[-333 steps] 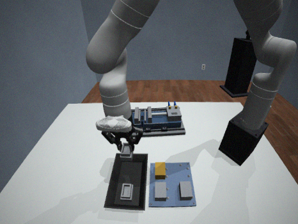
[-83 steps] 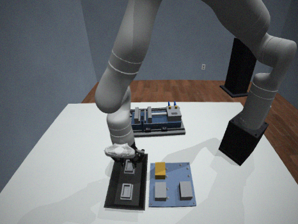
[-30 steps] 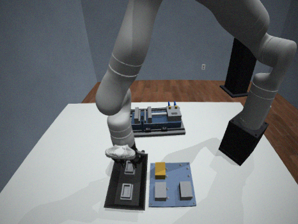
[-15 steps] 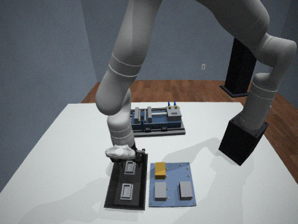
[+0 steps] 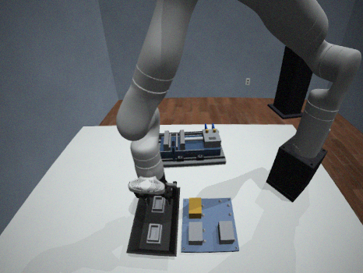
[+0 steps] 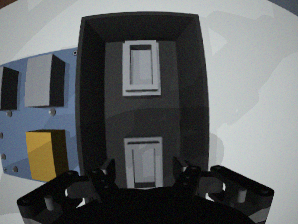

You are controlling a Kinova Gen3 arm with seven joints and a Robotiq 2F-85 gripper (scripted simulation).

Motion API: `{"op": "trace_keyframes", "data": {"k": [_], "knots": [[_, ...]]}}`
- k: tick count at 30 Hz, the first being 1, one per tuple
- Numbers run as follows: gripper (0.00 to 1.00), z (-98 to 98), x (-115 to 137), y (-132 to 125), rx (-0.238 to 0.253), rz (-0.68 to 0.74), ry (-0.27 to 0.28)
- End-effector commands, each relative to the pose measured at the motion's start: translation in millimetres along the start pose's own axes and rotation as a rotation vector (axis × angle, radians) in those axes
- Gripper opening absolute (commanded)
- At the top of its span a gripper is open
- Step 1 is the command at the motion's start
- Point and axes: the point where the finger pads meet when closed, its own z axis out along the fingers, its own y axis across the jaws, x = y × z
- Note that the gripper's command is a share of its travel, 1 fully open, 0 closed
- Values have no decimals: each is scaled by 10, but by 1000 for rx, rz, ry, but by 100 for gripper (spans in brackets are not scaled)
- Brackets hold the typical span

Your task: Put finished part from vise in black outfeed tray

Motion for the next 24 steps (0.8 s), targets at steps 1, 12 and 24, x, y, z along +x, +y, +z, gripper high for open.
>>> {"op": "trace_keyframes", "data": {"k": [1,12,24], "knots": [[67,-9,2,8,-2,0,1],[67,-19,2,8,-2,0,1],[67,-287,2,8,-2,0,1]]}}
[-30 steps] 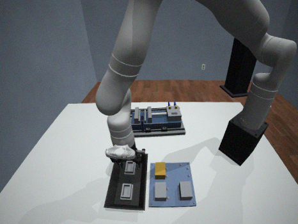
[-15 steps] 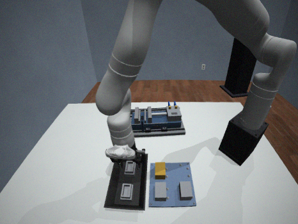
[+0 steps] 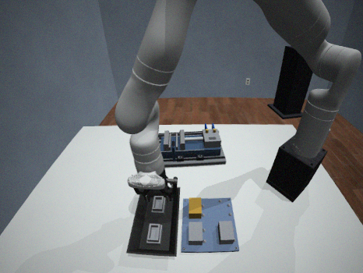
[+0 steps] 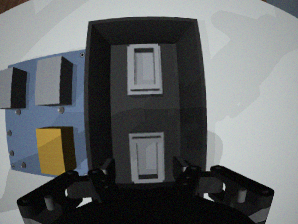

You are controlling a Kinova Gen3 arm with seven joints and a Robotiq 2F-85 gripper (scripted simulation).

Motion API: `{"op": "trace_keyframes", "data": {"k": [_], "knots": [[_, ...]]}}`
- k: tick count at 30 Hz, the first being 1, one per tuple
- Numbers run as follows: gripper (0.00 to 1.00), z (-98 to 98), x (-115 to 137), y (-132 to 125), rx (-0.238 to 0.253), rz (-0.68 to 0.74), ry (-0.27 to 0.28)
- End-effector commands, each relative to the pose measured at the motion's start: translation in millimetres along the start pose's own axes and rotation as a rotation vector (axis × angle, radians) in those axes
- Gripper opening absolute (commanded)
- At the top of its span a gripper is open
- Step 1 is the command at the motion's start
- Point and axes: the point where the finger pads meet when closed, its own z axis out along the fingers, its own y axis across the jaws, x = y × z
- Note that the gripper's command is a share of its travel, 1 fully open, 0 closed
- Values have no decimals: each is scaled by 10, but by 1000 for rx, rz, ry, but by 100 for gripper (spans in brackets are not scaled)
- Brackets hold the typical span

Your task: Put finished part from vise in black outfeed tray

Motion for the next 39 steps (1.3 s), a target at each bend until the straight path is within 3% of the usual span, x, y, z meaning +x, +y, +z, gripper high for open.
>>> {"op": "trace_keyframes", "data": {"k": [1,10,12,21,27,35,36,39], "knots": [[67,-178,29,43,-13,-2,5],[67,-710,27,36,-13,-2,5],[67,-710,27,36,-13,-2,5],[67,-1146,25,31,-13,-2,5],[67,-1281,24,29,-13,-2,5],[67,-1306,24,29,-13,-2,5],[0,-1306,24,29,-13,-2,5],[0,-1306,24,29,-13,-2,5]]}}
